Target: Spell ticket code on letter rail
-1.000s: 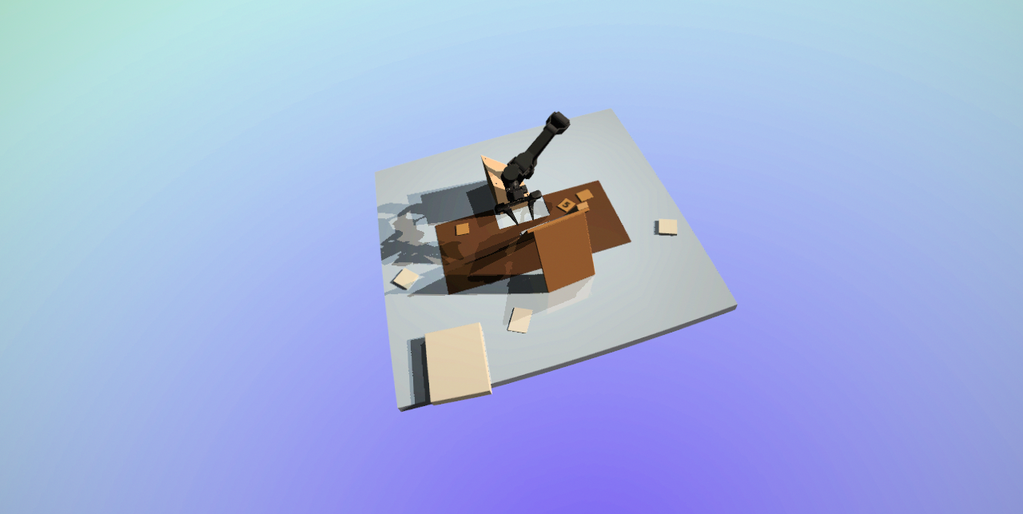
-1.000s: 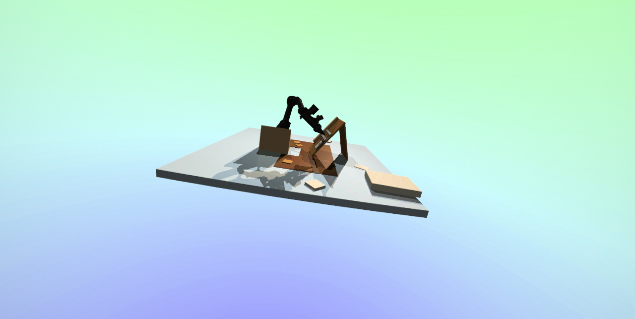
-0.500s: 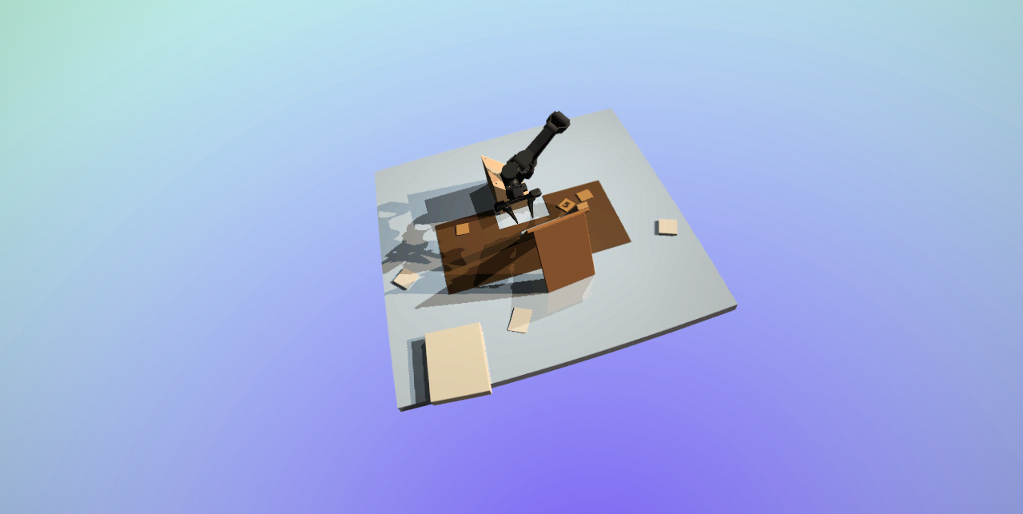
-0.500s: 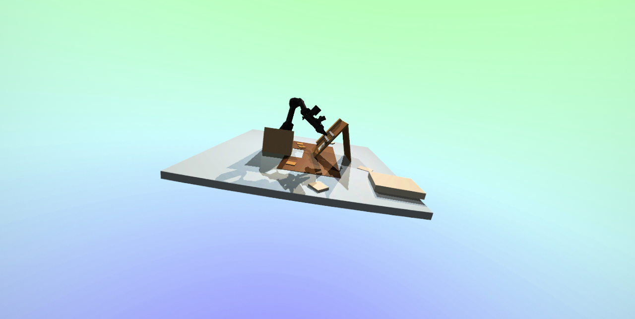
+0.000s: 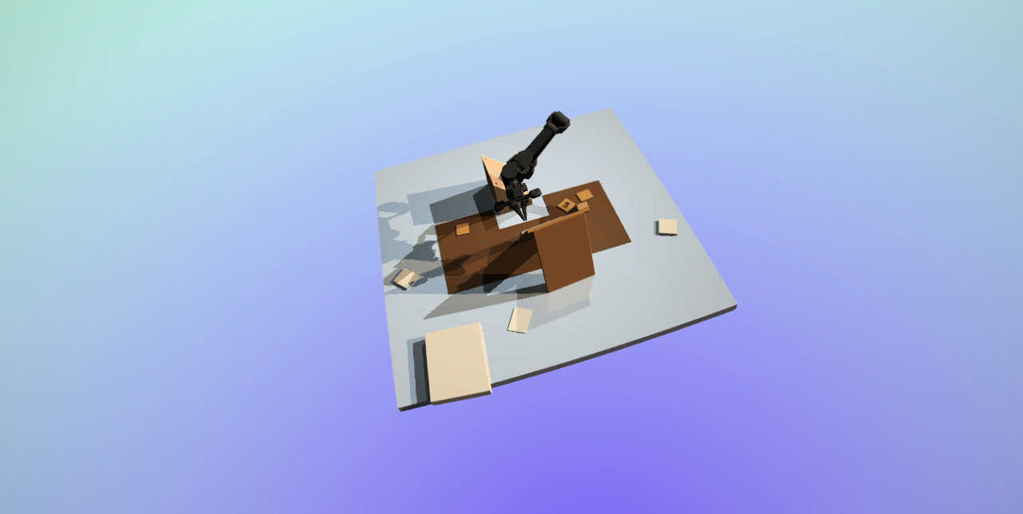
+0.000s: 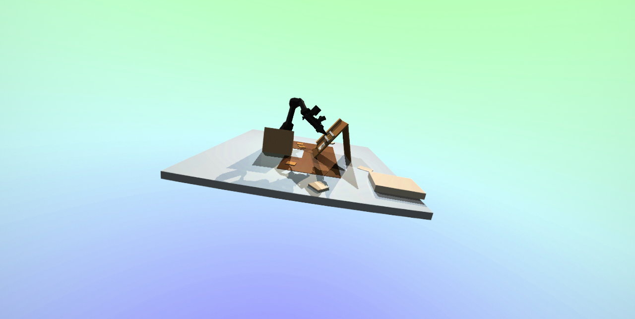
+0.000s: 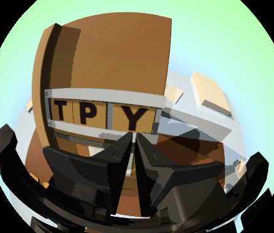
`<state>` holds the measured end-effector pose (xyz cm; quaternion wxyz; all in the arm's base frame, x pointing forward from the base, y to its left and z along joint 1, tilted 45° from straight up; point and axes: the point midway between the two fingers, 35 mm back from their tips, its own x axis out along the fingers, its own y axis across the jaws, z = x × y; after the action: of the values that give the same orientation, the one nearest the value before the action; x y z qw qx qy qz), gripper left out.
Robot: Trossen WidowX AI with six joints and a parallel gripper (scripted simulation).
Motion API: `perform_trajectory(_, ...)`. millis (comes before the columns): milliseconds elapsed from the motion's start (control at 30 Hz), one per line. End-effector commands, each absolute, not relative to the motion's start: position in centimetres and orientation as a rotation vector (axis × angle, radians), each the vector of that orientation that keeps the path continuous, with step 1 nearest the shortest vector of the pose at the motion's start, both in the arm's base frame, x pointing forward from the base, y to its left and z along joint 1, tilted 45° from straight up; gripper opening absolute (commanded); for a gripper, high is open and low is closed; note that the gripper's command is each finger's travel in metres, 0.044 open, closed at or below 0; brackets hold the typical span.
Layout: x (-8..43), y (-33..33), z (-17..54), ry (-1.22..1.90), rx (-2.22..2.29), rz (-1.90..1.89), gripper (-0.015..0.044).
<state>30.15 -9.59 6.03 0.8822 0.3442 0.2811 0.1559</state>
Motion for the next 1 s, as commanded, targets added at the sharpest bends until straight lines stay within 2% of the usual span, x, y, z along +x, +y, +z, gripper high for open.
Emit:
perform_trajectory(0,30.1,-9.6,6.0,0.585,0.717,0.324,0.0000)
perform_trajectory(200,30.8,-10.2,5.7,0.627,0.706,0.319,0.0000)
perform_trajectory(433,33.0,-12.4,4.2,0.852,0.645,0.341,0.0000)
perform_trajectory(800,33.5,-12.4,4.5,1.216,0.586,0.563,0.0000)
perform_trajectory(967,33.4,-12.4,4.6,1.234,0.582,0.583,0.0000)
